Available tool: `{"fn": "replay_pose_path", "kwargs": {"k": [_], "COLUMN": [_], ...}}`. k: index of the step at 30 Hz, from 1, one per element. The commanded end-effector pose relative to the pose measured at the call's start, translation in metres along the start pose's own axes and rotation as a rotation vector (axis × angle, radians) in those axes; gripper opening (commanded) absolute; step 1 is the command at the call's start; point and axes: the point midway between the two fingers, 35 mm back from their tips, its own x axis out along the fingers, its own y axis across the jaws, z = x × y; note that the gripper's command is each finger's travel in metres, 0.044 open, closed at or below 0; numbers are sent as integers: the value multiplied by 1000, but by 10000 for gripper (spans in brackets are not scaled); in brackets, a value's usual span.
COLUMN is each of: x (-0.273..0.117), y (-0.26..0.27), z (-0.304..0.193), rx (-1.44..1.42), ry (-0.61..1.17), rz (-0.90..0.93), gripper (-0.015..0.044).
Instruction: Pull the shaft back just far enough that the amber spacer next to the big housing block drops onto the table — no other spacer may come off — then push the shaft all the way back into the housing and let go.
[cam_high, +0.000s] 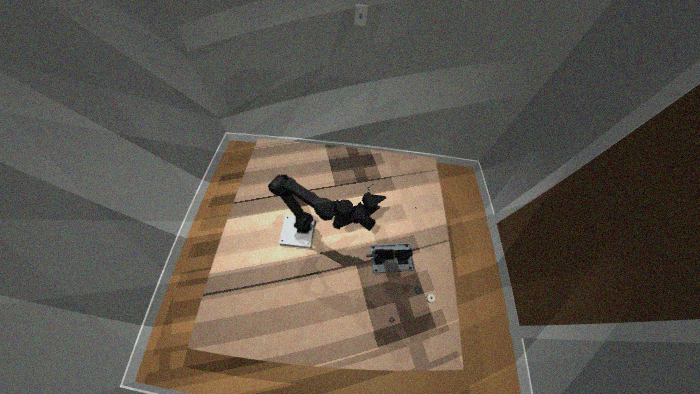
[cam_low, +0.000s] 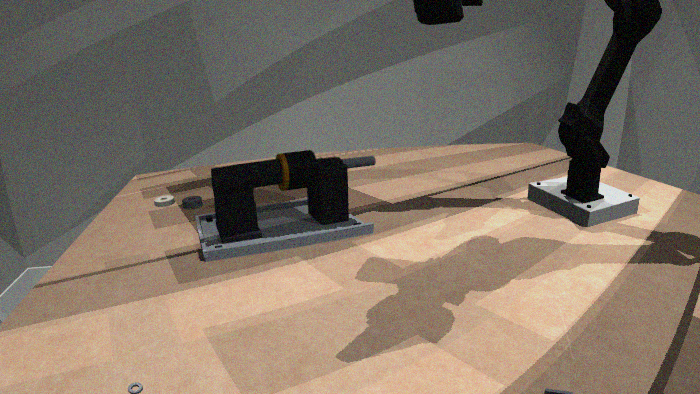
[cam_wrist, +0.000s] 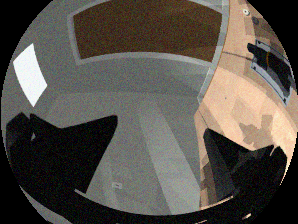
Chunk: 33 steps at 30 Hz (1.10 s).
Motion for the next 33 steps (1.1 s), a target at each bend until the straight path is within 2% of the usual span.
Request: {"fn": "replay_pose_path", "kwargs": {"k": [1,8,16,33], "x": [-5,-36,-85,-87], "y": [-51,-154,-261,-262], "z": [41,97,120,125], "rx": [309,912,1528,1541], "ry": [-123,-387,-695,-702], "rz": [-60,-106,-54,-52], "gripper": [440,440,440,440]}}
